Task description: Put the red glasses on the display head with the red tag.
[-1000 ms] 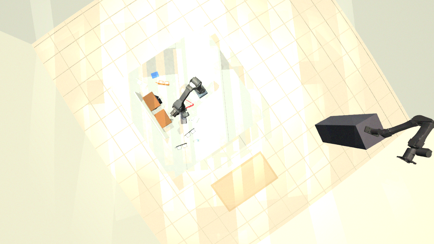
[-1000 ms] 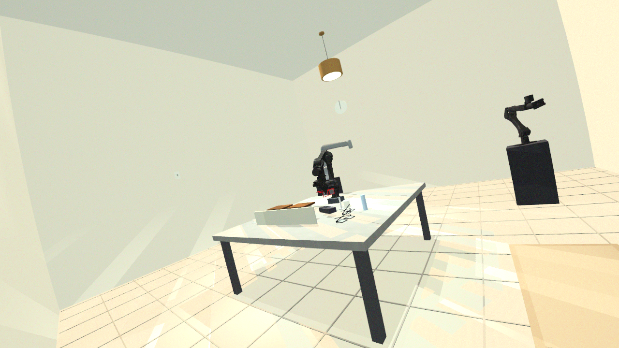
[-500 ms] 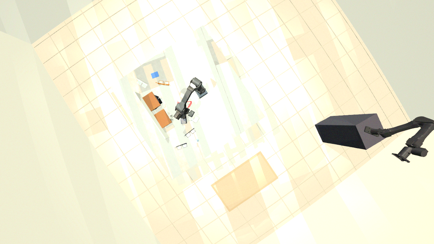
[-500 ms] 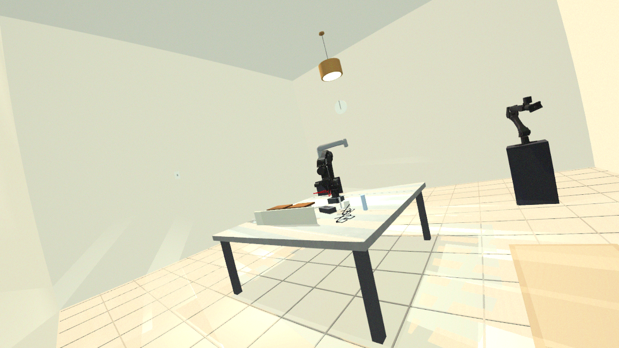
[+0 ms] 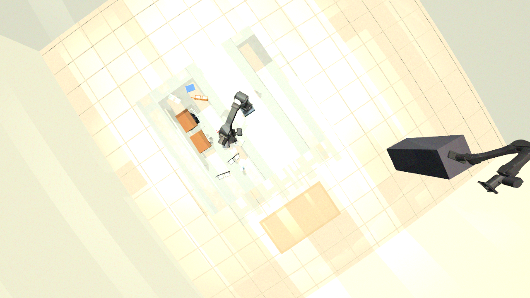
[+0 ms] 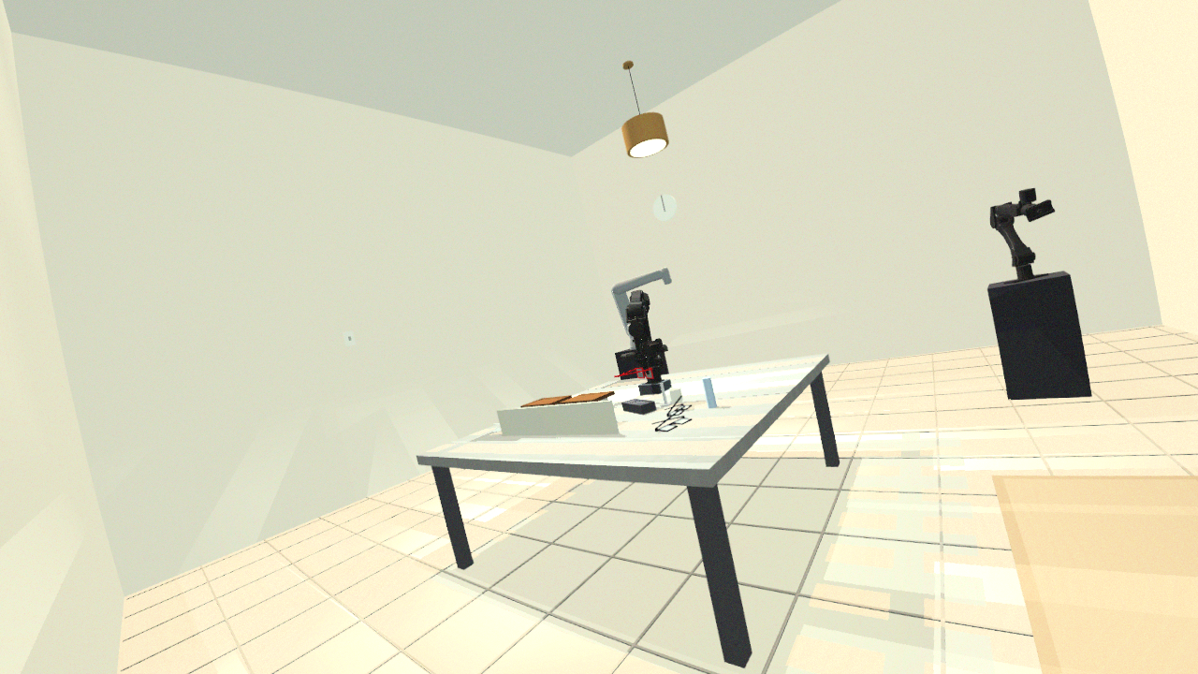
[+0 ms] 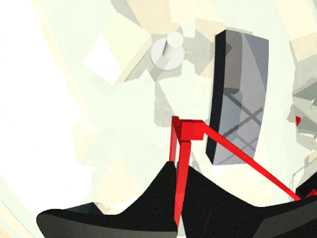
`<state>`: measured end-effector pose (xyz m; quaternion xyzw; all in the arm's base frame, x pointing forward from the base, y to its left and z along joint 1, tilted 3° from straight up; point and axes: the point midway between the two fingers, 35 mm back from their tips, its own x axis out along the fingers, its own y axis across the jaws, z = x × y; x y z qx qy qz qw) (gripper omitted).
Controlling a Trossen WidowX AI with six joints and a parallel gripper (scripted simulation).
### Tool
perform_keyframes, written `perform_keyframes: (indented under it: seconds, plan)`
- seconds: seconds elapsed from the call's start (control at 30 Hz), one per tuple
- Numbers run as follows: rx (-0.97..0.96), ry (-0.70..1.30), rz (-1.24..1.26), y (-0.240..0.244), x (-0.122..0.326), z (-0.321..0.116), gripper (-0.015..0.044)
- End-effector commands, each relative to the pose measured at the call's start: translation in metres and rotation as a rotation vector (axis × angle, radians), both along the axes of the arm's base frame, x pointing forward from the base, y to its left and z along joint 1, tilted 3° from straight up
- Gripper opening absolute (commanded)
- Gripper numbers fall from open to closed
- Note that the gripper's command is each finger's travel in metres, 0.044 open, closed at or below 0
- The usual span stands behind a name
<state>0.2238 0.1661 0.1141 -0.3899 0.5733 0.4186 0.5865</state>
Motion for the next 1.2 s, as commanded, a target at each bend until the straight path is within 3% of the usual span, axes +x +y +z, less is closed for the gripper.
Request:
perform_keyframes:
  seconds: [0.0,0.97,1.17]
  plan:
    - [0.006,-0.008,0.191,0.008,-0.005,0.001,0.0000]
    - [0.024,-0.063,1.404,0.053,-0.042,0.004,0.0000]
    - [0.025,-0.066,1.467,0.055,-0.045,0.003,0.0000]
